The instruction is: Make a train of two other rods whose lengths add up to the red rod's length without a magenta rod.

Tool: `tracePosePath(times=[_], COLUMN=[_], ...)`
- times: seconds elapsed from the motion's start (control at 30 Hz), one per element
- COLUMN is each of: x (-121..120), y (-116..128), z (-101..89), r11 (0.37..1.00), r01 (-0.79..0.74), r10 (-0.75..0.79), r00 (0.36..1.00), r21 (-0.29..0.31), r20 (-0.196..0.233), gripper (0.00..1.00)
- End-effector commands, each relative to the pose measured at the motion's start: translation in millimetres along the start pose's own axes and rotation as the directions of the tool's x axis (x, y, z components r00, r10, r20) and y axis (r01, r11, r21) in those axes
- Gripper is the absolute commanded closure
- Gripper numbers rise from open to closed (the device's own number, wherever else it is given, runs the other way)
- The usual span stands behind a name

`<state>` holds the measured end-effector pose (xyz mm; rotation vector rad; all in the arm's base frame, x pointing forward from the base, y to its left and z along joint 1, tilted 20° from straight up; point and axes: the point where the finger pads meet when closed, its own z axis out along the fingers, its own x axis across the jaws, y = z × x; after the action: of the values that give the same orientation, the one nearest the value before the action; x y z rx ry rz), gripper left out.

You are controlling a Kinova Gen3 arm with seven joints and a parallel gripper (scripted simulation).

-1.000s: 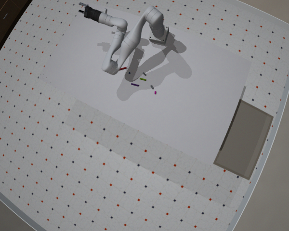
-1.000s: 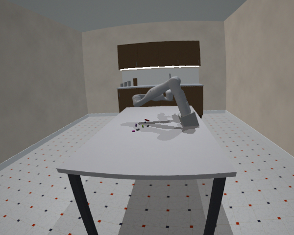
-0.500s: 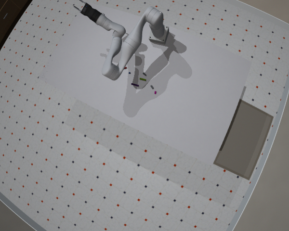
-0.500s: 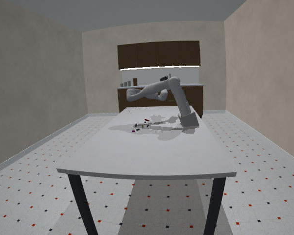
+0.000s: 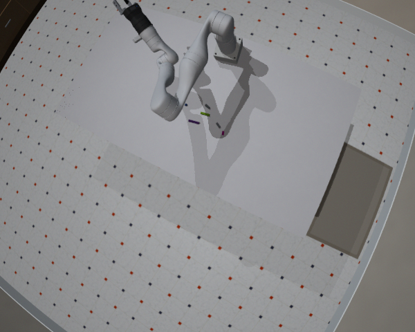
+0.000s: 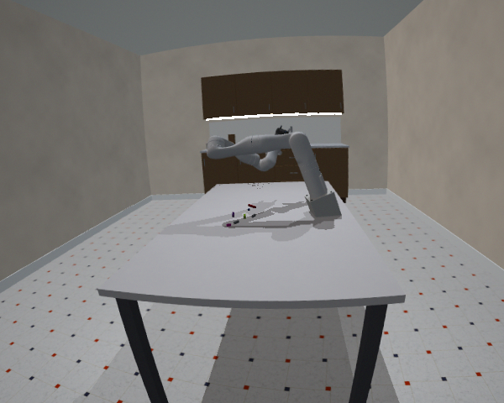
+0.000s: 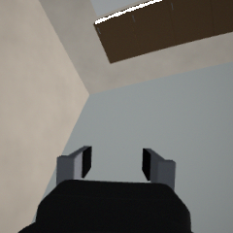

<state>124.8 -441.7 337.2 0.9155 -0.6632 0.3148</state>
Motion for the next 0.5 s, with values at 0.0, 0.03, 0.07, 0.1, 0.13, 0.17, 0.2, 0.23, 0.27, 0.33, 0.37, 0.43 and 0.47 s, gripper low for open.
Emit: tracePosePath(times=[0.0, 0.03, 0.07, 0.1, 0.13, 0.17, 0.2, 0.23, 0.27, 0.33, 0.37, 0.43, 0.47], x=[4, 1, -2, -6, -10, -13, -17, -21, -25, -29, -29, -37, -41], y=[2, 3, 4, 4, 5, 5, 5, 4, 3, 2, 2, -2, -4], z=[-12.0, -15.7, -19.6, -23.8, -28.3, -33.1, -38.2, -43.6, -49.3, -55.3, -55.3, -71.4, -79.6], r11=[0.988, 0.979, 0.968, 0.954, 0.938, 0.920, 0.900, 0.878, 0.854, 0.829, 0.829, 0.761, 0.727], r01=[-0.151, -0.202, -0.251, -0.299, -0.346, -0.390, -0.434, -0.475, -0.514, -0.551, -0.551, -0.631, -0.663], r10=[0.150, 0.200, 0.249, 0.297, 0.343, 0.388, 0.431, 0.472, 0.512, 0.549, 0.549, 0.632, 0.665], r00=[0.986, 0.975, 0.960, 0.942, 0.920, 0.896, 0.868, 0.837, 0.804, 0.768, 0.768, 0.669, 0.618], r21=[0.014, 0.008, 0.000, -0.009, -0.020, -0.033, -0.047, -0.062, -0.079, -0.098, -0.098, -0.149, -0.176], r20=[0.071, 0.101, 0.131, 0.160, 0.189, 0.218, 0.247, 0.275, 0.303, 0.330, 0.330, 0.392, 0.419], gripper=[0.00, 0.00, 0.00, 0.00, 0.00, 0.00, 0.00, 0.00, 0.00, 0.00, 0.00, 0.00, 0.00])
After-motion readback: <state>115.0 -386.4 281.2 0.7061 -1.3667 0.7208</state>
